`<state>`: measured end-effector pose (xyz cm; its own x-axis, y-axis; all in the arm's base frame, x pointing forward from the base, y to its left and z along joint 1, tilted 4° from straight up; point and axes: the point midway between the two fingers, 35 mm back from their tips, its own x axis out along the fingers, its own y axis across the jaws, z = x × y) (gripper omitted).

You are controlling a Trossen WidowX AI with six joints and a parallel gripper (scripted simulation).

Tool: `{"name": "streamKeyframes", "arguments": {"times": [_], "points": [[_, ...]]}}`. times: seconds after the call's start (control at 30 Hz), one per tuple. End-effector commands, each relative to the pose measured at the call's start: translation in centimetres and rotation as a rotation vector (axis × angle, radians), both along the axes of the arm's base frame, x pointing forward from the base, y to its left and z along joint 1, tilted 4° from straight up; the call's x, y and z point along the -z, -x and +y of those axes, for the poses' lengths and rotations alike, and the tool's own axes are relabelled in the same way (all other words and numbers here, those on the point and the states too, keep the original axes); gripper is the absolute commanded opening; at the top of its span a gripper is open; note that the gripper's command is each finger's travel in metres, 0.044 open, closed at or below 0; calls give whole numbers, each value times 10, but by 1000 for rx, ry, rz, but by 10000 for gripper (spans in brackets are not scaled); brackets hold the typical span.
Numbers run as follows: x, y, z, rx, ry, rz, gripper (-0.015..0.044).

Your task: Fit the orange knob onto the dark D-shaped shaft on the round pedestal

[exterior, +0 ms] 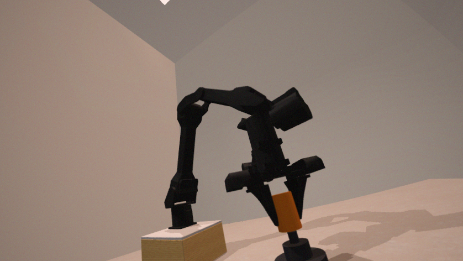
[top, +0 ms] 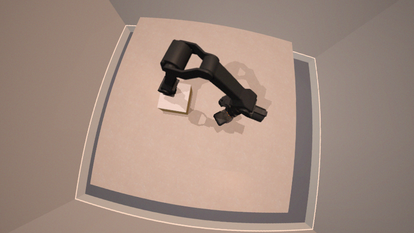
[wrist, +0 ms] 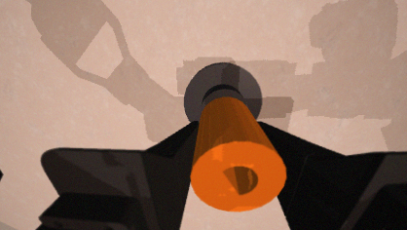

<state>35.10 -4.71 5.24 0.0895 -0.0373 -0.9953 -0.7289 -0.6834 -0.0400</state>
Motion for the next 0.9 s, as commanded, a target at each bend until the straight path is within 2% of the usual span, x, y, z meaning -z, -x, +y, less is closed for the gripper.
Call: {"name": "streamKeyframes", "arguments": {"times": [0.0,0.87], "points": [[-2,-5,-1,-7,3,-7,0],[-1,0,0,-32,5,-6,0]]}}
